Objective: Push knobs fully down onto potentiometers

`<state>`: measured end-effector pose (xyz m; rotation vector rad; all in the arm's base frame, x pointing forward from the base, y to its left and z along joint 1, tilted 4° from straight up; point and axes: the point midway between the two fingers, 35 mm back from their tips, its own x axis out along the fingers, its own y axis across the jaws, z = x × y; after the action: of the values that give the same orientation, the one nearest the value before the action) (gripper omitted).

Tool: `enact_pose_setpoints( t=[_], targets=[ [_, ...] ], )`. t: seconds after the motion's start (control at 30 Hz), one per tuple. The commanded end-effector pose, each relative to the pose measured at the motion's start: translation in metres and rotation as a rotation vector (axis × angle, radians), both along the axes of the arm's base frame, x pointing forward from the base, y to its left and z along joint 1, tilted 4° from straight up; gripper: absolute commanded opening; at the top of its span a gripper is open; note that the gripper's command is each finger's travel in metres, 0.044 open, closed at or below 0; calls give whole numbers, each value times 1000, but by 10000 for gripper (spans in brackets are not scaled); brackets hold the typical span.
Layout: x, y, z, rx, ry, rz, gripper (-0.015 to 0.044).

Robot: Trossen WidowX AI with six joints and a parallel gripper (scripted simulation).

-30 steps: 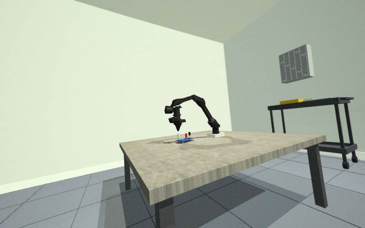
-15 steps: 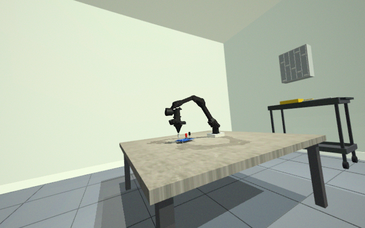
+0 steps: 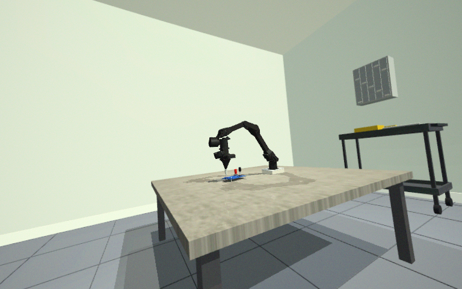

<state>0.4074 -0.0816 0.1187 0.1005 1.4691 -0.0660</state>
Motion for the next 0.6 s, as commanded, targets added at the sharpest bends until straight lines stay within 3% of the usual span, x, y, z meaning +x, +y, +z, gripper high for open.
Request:
enact_pose_setpoints(
  t=[0.0,0.57],
  targets=[
    [0,1,-1,5,-1,-4,0],
    [1,1,-3,5,-1,-4,0]
  ],
)
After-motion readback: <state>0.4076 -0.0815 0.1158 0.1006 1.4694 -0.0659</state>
